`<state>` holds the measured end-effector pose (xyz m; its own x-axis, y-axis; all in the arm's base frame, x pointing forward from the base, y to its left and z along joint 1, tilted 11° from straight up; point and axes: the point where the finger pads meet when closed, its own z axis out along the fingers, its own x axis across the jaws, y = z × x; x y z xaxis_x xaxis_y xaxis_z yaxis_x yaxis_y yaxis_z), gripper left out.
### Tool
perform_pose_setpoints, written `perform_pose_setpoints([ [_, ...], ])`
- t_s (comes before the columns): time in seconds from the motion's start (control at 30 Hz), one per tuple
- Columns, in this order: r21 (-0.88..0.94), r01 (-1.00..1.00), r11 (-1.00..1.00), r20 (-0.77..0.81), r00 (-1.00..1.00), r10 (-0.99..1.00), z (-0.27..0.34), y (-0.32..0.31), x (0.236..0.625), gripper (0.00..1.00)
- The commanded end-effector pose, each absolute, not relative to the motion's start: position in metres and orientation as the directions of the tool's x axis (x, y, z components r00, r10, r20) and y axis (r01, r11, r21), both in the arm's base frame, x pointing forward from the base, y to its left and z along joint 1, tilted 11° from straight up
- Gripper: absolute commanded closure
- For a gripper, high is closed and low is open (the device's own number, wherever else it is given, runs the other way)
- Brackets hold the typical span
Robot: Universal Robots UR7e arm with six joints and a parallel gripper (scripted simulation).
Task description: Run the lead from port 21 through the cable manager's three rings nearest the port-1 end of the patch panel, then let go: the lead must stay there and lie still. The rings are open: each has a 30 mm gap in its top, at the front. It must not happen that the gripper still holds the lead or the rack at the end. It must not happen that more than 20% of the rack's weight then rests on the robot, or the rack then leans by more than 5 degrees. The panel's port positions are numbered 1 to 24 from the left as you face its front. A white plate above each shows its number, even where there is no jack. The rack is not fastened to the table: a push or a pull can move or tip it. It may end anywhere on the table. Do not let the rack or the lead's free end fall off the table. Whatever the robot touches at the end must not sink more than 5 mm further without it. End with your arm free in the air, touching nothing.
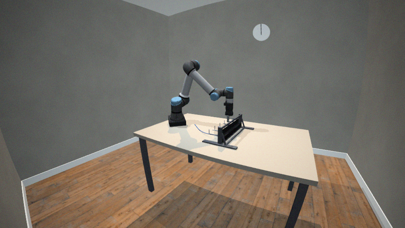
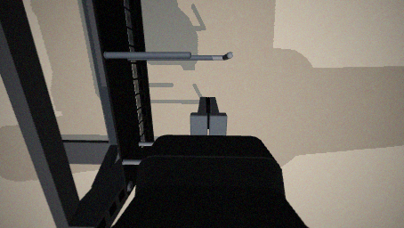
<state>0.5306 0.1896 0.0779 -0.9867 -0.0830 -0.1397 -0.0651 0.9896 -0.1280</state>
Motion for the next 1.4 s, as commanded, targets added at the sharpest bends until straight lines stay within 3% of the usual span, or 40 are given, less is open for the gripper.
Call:
perform_pose_setpoints([
  [0.0,-0.128,-0.065,0.99,-0.142,-0.986,-0.083,0.078,0.19,0.531,1.0],
  [1.37,-0.128,-0.065,0.99,-0.142,-0.986,-0.083,0.083,0.193,0.565,1.0],
])
